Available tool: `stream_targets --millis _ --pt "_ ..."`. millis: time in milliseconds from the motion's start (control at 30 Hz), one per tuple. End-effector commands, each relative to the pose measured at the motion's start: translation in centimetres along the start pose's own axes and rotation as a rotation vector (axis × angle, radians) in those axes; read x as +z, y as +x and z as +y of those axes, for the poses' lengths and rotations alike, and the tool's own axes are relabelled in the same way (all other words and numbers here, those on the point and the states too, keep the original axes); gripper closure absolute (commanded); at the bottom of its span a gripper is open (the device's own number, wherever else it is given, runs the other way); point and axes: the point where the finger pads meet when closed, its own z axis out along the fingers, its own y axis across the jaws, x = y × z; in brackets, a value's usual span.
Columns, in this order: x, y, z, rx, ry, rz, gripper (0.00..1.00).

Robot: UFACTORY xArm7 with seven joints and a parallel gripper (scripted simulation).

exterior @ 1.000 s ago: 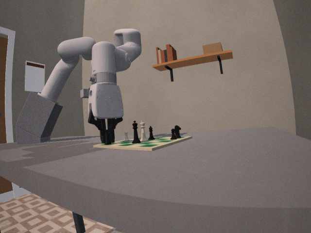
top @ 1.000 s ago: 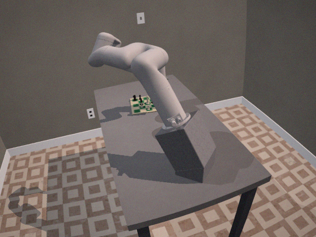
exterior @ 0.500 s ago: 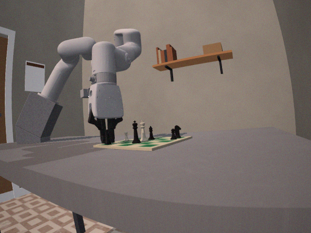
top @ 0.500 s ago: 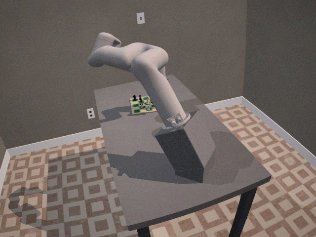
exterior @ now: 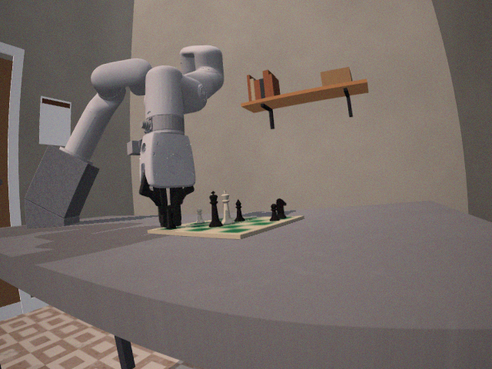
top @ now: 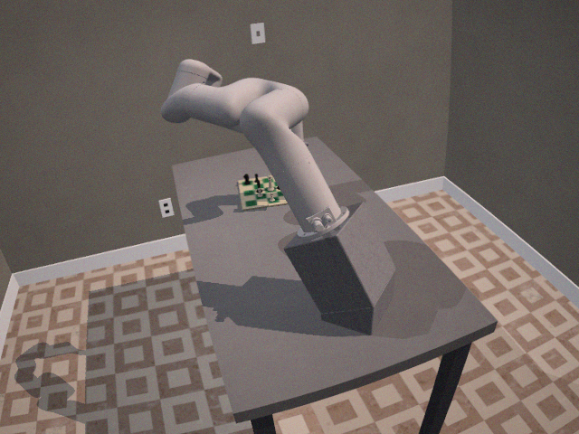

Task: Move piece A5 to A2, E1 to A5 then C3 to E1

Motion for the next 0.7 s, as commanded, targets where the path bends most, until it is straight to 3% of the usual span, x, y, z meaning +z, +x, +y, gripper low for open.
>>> stream_targets --millis 0,167,500,667 --pt "-0.5 -0.2 -0.1 0.001 0.001 -0.004 1.00" --pt "-1.8 -0.1 -0.1 0.001 0.001 -0.004 1.00" --pt "-8.8 -0.1 -0.1 0.001 0.001 -0.004 1.00" --pt "-9.8 -0.1 -0.1 0.001 0.001 -0.004 1.00"
